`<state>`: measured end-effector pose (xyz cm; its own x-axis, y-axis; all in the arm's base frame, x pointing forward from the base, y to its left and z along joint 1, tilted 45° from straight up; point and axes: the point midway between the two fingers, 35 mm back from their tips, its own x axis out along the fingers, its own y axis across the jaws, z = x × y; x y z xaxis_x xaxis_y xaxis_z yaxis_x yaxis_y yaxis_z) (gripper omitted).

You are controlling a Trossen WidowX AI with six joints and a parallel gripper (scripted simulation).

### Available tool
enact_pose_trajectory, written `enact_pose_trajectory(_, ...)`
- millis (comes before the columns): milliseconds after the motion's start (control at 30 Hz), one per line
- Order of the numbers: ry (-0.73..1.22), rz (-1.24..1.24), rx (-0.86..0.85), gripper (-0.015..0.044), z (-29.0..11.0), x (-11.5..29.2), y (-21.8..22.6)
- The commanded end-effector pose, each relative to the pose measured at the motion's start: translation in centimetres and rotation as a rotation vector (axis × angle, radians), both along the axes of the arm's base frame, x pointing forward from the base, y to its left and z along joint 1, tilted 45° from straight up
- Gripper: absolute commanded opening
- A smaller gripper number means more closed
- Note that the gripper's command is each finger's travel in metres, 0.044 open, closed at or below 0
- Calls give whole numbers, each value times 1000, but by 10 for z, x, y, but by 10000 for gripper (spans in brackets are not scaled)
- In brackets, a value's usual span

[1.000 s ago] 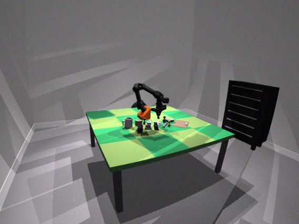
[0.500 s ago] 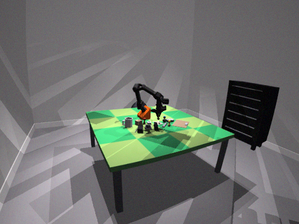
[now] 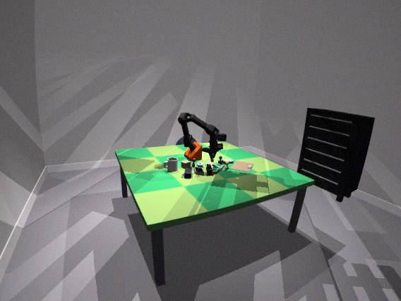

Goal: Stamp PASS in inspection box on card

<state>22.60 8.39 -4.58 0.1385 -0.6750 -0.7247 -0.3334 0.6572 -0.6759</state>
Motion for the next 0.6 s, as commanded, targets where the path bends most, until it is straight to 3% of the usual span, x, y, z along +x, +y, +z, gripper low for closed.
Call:
enact_pose_trajectory(0, 1, 6, -2, 0, -1, 0, -2)
enact_pose_trajectory(567, 0, 8, -3, 0, -9, 1, -10)
